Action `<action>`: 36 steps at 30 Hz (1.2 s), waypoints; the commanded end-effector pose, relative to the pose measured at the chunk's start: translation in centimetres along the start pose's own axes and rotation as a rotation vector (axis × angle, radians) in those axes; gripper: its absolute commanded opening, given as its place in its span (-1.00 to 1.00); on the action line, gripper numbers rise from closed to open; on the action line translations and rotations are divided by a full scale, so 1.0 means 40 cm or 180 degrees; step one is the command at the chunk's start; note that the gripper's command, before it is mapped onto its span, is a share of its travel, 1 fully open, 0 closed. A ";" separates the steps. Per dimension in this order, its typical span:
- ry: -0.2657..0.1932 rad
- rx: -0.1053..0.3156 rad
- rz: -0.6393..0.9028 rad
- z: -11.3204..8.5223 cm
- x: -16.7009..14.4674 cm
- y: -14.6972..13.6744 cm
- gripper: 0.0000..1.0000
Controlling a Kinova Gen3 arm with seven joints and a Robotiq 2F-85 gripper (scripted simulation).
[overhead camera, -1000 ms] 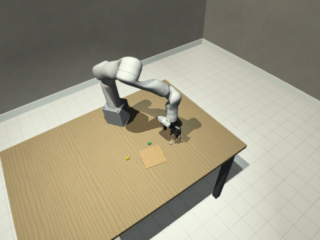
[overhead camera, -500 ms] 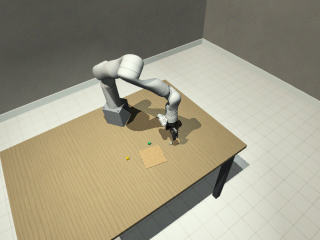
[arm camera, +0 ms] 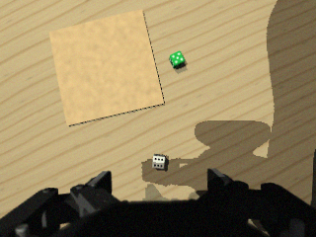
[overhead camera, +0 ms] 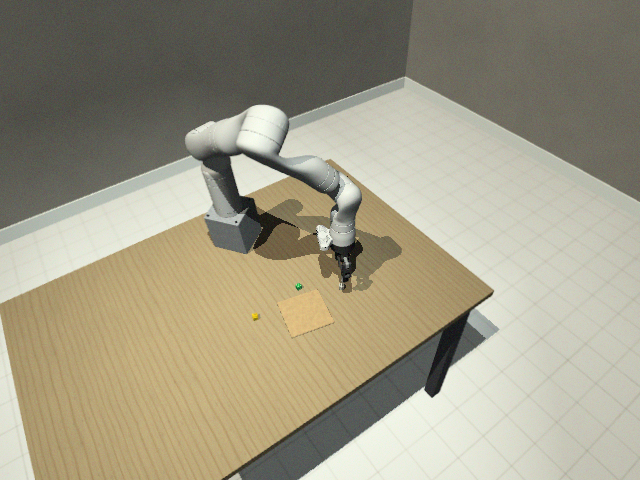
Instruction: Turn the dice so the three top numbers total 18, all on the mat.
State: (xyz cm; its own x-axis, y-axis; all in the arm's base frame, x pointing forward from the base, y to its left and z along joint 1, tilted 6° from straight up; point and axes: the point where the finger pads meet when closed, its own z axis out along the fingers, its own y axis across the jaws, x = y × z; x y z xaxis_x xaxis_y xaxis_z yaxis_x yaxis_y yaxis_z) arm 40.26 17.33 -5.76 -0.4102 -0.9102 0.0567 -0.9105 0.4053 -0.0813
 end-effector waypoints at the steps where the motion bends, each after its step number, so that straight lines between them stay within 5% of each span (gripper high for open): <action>1: -0.0008 0.0014 0.0068 -0.003 -0.003 -0.001 1.00; 29: -0.0018 0.0023 0.0383 -0.002 -0.004 -0.005 1.00; 30: -0.0018 0.0023 0.0383 -0.002 -0.004 -0.005 -0.39; 36: -0.0018 0.0023 0.0383 -0.002 -0.004 -0.005 -0.39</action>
State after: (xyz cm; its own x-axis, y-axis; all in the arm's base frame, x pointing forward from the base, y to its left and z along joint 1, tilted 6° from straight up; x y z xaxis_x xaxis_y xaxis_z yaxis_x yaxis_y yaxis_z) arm 40.46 17.35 -5.76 -0.5164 -0.8554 0.0417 -0.8544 0.5112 -0.0932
